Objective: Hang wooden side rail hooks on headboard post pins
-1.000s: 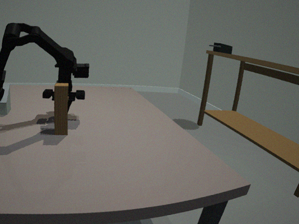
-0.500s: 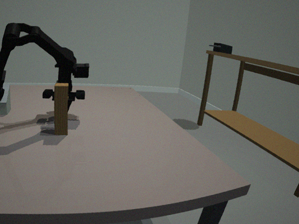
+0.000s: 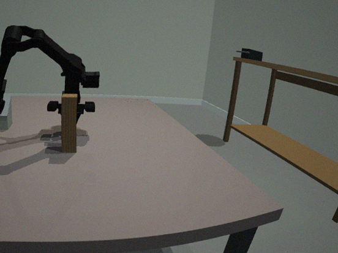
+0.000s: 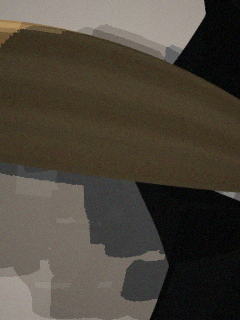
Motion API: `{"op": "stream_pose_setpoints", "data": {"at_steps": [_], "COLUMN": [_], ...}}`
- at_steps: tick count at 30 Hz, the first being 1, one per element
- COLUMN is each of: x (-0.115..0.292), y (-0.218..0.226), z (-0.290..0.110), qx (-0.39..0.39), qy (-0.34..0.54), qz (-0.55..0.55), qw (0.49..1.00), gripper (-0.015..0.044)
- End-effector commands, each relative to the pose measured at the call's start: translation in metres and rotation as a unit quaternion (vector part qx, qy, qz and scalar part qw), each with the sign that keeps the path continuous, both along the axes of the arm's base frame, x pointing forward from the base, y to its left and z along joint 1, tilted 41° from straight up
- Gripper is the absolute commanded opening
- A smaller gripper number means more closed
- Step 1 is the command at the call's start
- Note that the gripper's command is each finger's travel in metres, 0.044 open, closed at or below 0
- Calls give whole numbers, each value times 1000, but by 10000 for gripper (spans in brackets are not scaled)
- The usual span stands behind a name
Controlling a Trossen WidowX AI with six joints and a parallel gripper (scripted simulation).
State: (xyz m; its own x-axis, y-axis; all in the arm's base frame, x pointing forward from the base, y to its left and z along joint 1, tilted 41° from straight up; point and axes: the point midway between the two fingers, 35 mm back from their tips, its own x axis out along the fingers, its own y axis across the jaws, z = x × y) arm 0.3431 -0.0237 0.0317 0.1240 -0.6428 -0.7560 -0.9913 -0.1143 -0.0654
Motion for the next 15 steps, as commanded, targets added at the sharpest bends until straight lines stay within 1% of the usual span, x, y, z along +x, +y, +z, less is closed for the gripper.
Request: {"op": "stream_pose_setpoints", "data": {"at_steps": [1, 15], "x": [0, 0], "y": [0, 1], "z": [0, 2], "qx": [0, -2], "qy": [0, 7], "qz": [0, 6], "qw": [1000, 1000], "gripper": [0, 0]}}
